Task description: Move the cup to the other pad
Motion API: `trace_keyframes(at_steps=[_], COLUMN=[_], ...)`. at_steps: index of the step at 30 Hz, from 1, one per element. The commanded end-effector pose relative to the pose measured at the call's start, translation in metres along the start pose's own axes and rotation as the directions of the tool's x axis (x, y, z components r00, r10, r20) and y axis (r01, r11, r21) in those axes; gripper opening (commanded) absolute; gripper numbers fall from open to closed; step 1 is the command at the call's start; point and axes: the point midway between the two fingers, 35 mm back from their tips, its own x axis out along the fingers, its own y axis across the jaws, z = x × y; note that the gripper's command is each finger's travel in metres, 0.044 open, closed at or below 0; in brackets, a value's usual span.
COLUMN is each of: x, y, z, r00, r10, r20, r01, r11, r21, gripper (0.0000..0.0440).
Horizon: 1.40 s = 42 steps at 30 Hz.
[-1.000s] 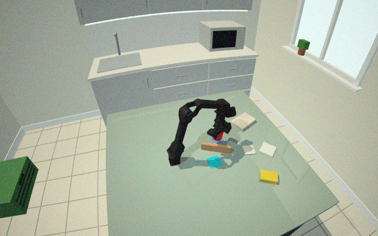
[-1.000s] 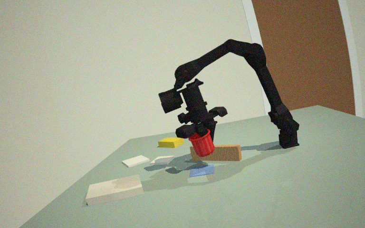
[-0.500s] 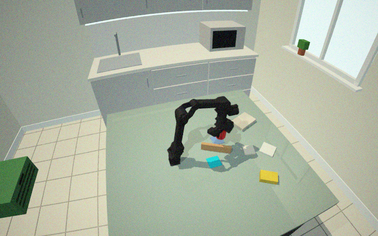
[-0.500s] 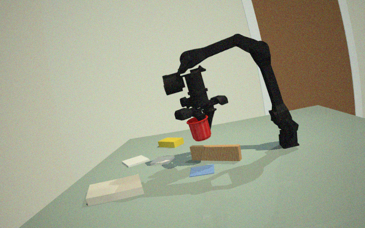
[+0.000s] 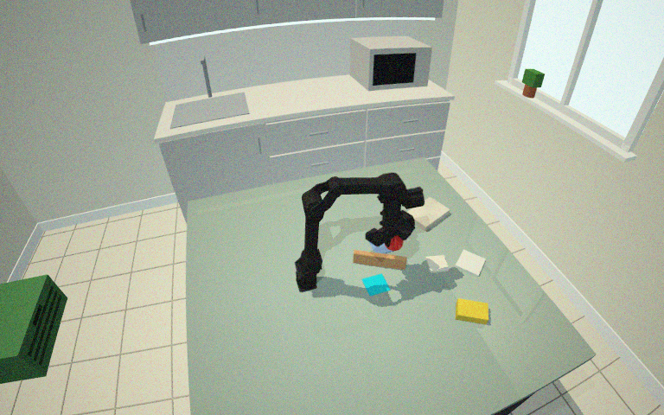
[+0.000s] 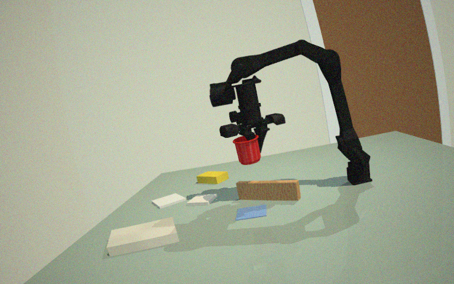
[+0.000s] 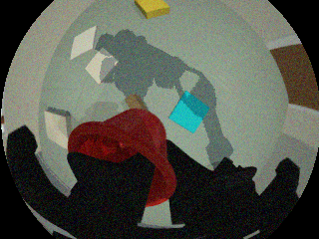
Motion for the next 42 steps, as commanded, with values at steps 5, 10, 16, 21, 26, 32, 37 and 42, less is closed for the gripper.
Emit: trace_keyframes(at_steps=[5, 10, 16, 21, 26, 32, 37, 42], x=[0.001, 0.004, 0.011, 0.019, 0.029, 0.043, 0.055, 0.067], y=[-0.016, -0.024, -0.033, -0.040, -0.046, -0.053, -0.059, -0.064], z=[0.018, 0.026, 0.035, 0.039, 0.042, 0.042, 0.041, 0.037], r00=[0.999, 0.999, 0.998, 0.998, 0.998, 0.998, 0.998, 0.998], r10=[0.022, 0.029, 0.033, 0.034, 0.034, 0.034, 0.034, 0.034], r20=[0.025, 0.036, 0.047, 0.053, 0.056, 0.058, 0.057, 0.054], r01=[-0.023, -0.032, -0.039, -0.042, -0.044, -0.045, -0.045, -0.045], r11=[0.998, 0.996, 0.992, 0.988, 0.984, 0.980, 0.977, 0.974], r21=[0.055, 0.086, 0.122, 0.148, 0.171, 0.194, 0.210, 0.224], gripper=[0.0000, 0.0000, 0.0000, 0.0000, 0.0000, 0.0000, 0.0000, 0.0000])
